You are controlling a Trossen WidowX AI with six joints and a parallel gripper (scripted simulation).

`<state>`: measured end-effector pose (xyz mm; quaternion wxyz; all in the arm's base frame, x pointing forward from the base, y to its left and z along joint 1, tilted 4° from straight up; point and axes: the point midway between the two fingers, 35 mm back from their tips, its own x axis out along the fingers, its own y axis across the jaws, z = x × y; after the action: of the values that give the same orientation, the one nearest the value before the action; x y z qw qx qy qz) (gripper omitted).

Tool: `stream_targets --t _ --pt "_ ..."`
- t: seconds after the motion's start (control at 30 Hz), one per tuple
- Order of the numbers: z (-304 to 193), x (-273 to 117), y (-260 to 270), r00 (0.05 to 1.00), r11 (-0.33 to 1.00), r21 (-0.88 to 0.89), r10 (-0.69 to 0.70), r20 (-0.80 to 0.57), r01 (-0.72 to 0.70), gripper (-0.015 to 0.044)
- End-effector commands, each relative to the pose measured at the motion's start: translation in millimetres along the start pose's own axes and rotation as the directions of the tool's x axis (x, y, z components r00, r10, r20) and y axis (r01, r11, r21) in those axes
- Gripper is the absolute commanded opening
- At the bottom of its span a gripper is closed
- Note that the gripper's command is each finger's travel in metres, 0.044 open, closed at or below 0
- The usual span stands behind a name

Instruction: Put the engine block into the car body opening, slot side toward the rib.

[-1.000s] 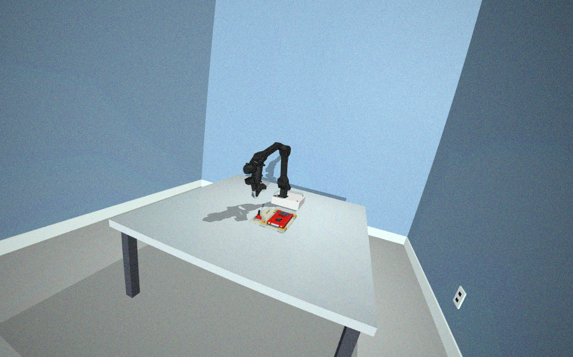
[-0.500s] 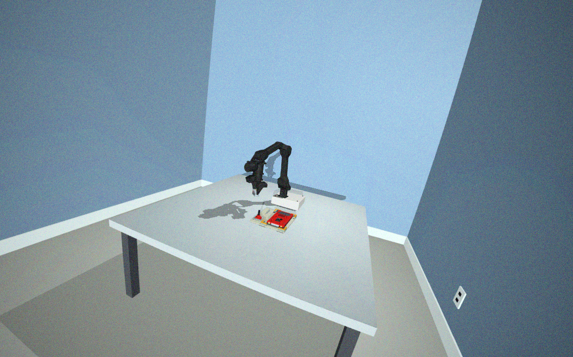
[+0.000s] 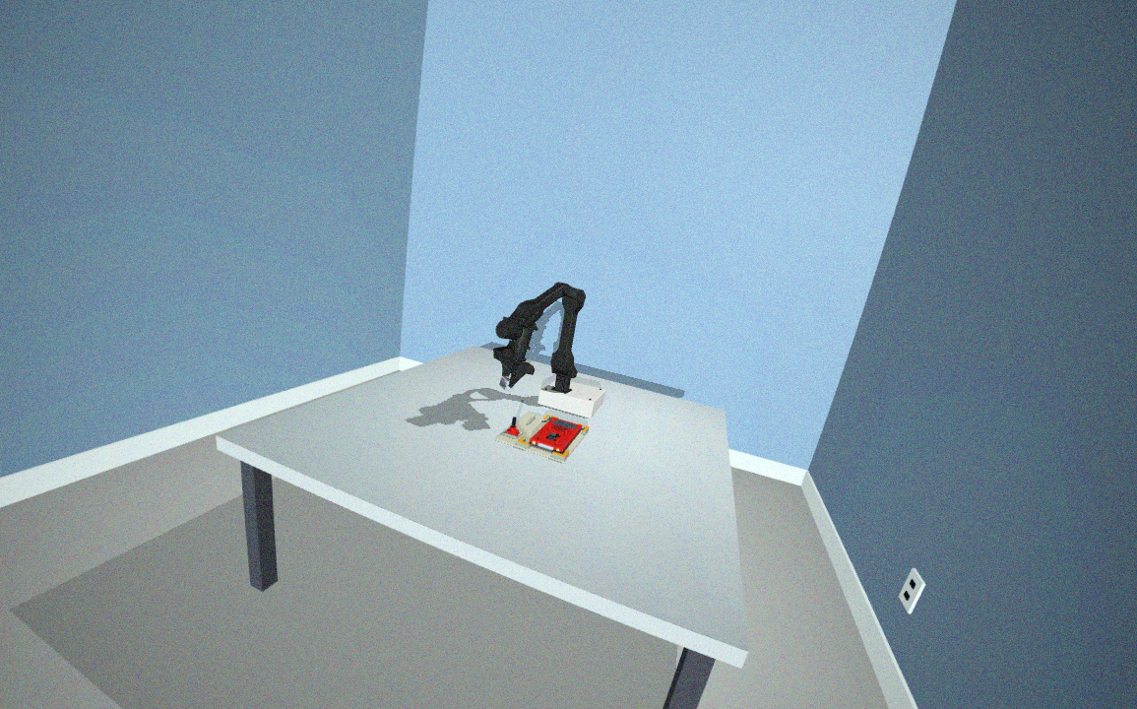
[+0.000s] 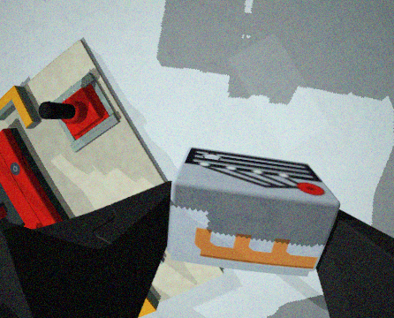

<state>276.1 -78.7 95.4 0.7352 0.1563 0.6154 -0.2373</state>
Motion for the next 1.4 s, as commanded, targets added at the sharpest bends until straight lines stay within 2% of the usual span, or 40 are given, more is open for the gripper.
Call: stream_targets --t 0.0,0.43,0.73,0.97,1.37 --pt "-5.0 -1.0 -0.6 0.994 1.0 0.005 -0.003 0.109 0.003 0.0" --pt "-19.5 3.3 -0.4 0.864 1.0 0.01 -0.003 0.504 -0.002 0.0" --pt "-20.1 4.3 -0.3 0.854 1.0 0.01 -0.003 0.52 -0.003 0.0" --pt "-26.2 19.1 0.7 0.785 1.0 0.01 -0.004 0.619 -0.003 0.0" --pt "-30.7 40.1 0.7 0.783 1.0 0.01 -0.004 0.622 -0.003 0.0"
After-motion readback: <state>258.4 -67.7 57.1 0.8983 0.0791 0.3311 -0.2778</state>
